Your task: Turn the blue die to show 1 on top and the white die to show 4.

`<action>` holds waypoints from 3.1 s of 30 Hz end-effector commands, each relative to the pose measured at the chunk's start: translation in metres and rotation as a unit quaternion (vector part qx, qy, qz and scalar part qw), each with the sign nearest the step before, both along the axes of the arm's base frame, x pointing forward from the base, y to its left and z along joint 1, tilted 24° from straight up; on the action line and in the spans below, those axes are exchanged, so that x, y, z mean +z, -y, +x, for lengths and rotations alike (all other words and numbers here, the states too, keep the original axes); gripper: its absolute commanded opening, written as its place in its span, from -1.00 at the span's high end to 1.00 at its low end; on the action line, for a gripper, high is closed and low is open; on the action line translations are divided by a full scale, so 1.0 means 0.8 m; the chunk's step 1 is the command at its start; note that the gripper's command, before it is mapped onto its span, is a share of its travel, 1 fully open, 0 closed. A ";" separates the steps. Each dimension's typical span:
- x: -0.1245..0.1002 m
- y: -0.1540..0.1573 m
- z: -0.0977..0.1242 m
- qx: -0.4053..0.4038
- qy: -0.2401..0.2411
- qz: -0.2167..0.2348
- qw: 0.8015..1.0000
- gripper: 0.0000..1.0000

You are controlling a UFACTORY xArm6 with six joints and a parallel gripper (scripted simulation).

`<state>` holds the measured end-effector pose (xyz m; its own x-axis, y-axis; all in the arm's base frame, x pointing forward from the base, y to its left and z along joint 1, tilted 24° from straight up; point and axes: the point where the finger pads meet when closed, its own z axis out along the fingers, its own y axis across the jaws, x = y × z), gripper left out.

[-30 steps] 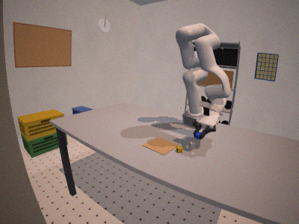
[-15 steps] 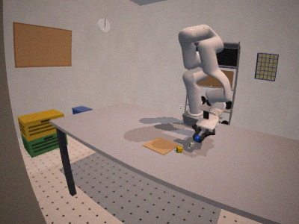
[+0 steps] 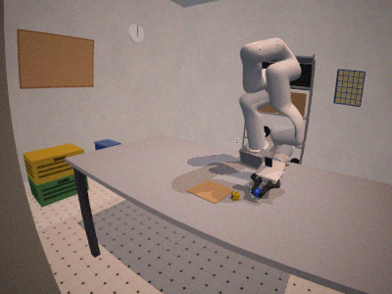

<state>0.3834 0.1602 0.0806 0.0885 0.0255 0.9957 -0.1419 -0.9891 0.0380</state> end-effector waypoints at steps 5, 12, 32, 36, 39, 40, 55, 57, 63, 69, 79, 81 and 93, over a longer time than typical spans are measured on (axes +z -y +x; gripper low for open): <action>-0.012 0.000 0.008 0.000 0.003 0.001 1.000 0.58; -0.012 0.000 0.008 0.000 0.003 0.001 1.000 0.58; -0.012 0.000 0.008 0.000 0.003 0.001 1.000 0.58; -0.012 0.000 0.008 0.000 0.003 0.001 1.000 0.58; -0.012 0.000 0.008 0.000 0.003 0.001 1.000 0.58; -0.012 0.000 0.008 0.000 0.003 0.001 1.000 0.58; -0.017 0.000 0.010 0.000 0.003 0.001 1.000 0.58; -0.019 0.000 0.010 0.000 0.003 0.001 1.000 0.58; -0.023 0.001 0.012 0.000 0.003 0.001 1.000 0.58; -0.025 0.001 0.013 0.000 0.003 0.001 1.000 0.58; -0.026 0.001 0.013 0.000 0.003 0.001 1.000 0.58; -0.026 0.001 0.013 0.000 0.003 0.001 1.000 0.58; -0.026 0.001 0.013 0.000 0.003 0.001 1.000 0.58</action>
